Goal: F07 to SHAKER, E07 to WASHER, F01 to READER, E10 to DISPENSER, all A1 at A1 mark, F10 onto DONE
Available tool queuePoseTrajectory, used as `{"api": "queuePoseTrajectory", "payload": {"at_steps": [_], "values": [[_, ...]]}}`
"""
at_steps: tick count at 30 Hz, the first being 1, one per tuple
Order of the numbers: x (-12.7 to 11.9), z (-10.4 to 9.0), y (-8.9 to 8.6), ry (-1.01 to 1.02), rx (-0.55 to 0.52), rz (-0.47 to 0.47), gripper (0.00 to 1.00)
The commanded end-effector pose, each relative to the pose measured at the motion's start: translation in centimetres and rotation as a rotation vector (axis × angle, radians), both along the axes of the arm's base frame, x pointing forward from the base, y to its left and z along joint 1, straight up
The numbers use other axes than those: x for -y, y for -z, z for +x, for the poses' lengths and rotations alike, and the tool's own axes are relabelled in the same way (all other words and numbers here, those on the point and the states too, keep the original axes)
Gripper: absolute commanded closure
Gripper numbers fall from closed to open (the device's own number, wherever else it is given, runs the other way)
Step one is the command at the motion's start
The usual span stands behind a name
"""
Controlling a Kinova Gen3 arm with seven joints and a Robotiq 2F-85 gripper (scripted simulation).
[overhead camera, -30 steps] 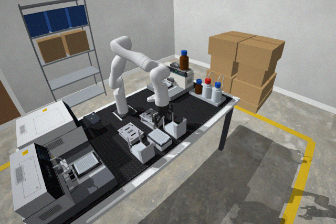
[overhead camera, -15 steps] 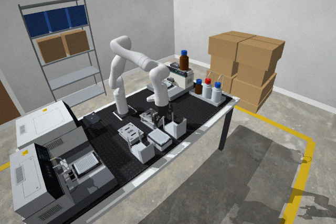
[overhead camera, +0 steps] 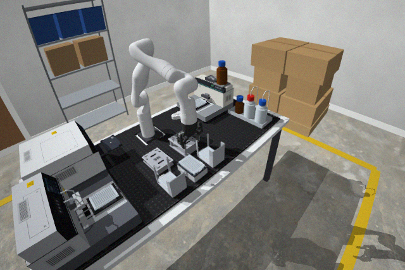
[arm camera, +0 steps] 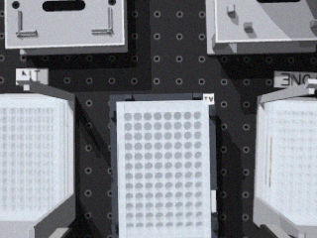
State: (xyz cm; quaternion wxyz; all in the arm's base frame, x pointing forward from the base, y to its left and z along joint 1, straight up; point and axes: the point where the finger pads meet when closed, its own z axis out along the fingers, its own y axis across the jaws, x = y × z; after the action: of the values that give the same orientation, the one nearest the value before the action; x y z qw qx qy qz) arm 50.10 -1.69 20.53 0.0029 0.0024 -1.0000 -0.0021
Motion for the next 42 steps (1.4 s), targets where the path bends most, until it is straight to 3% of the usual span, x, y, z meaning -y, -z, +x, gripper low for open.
{"api": "queuePoseTrajectory", "payload": {"at_steps": [1,16,42], "values": [[0.0,-1.3,-0.1,0.000,0.004,0.000,0.00],[0.0,-1.3,-0.1,0.000,0.004,0.000,0.00],[0.0,-1.3,3.1,0.000,0.004,0.000,0.00]]}}
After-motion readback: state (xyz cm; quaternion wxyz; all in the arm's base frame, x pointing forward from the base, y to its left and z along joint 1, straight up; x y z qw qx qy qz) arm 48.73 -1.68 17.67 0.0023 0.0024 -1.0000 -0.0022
